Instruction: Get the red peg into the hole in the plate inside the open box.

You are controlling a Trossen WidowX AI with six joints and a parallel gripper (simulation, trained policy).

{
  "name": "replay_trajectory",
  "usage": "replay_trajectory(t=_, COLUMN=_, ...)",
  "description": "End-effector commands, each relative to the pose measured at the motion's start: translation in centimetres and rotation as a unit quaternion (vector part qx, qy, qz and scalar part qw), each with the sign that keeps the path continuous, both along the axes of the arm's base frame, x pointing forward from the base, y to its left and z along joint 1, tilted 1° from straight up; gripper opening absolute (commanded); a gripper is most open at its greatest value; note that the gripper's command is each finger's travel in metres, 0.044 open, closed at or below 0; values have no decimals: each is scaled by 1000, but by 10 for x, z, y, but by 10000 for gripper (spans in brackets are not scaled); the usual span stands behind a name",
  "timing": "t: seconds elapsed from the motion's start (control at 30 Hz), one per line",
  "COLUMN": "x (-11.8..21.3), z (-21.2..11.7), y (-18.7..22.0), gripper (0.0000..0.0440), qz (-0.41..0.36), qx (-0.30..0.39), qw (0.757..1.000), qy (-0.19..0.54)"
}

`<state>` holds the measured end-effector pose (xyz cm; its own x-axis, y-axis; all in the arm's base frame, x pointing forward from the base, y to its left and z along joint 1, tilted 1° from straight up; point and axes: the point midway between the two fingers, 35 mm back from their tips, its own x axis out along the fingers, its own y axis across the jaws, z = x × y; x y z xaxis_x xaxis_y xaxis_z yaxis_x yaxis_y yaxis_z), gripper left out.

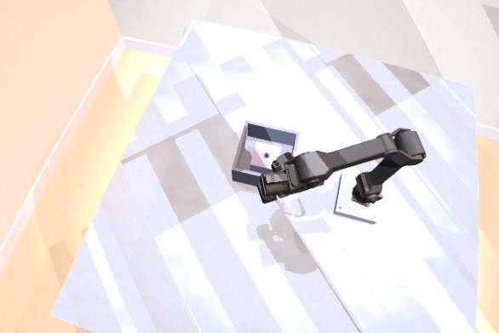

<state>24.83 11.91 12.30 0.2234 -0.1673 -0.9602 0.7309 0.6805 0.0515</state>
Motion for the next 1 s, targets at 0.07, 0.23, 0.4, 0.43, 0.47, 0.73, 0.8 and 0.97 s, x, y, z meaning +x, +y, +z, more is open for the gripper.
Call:
replay_trajectory(t=0.07, x=24, z=5, y=-20, gripper=0, qz=-29, qx=-9, qw=999, qy=-16)
replay_trajectory(t=0.23, x=43, z=4, y=-39, gripper=0, qz=-46, qx=-15, qw=999, qy=-25)
replay_trajectory(t=0.4, x=61, z=0, y=-59, gripper=0, qz=-55, qx=-20, qw=998, qy=-28)
replay_trajectory(t=0.43, x=64, z=-1, y=-63, gripper=0, qz=-55, qx=-21, qw=998, qy=-28)
replay_trajectory(t=0.47, x=67, z=-3, y=-66, gripper=0, qz=-55, qx=-22, qw=998, qy=-28)
replay_trajectory(t=0.73, x=89, z=-18, y=-93, gripper=0, qz=-42, qx=-20, qw=999, qy=-19)
replay_trajectory(t=0.8, x=93, z=-23, y=-98, gripper=0, qz=-35, qx=-18, qw=999, qy=-14)
replay_trajectory(t=0.97, x=101, z=-35, y=-108, gripper=0, qz=-14, qx=-12, qw=1000, qy=-2)
